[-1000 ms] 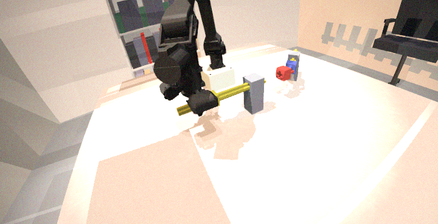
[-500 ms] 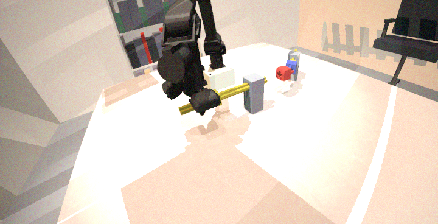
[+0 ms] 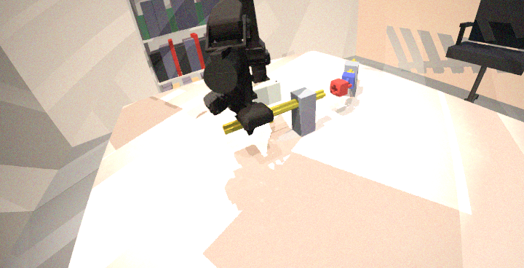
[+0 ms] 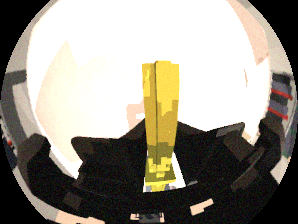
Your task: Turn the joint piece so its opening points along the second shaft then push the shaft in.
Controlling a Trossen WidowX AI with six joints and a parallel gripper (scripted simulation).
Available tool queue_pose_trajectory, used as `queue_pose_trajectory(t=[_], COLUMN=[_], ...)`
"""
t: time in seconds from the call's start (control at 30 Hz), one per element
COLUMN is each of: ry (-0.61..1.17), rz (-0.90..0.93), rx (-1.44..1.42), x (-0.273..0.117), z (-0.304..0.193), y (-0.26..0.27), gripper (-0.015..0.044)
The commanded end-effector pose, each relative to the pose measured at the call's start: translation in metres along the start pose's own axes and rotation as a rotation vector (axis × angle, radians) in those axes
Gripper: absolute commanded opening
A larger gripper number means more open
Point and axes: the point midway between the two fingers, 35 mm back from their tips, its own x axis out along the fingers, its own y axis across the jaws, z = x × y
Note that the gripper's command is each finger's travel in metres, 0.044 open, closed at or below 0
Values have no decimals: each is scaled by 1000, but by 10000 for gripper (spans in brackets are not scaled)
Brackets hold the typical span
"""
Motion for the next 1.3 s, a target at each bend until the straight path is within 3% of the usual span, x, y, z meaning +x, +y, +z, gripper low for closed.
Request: queue_pose_trajectory(t=[0.0, 1.27], ry=[-1, 4], rz=[-1, -1], rx=[2, 3], x=[2, 3], z=[-8, -61], y=[0, 0], gripper=[0, 0])
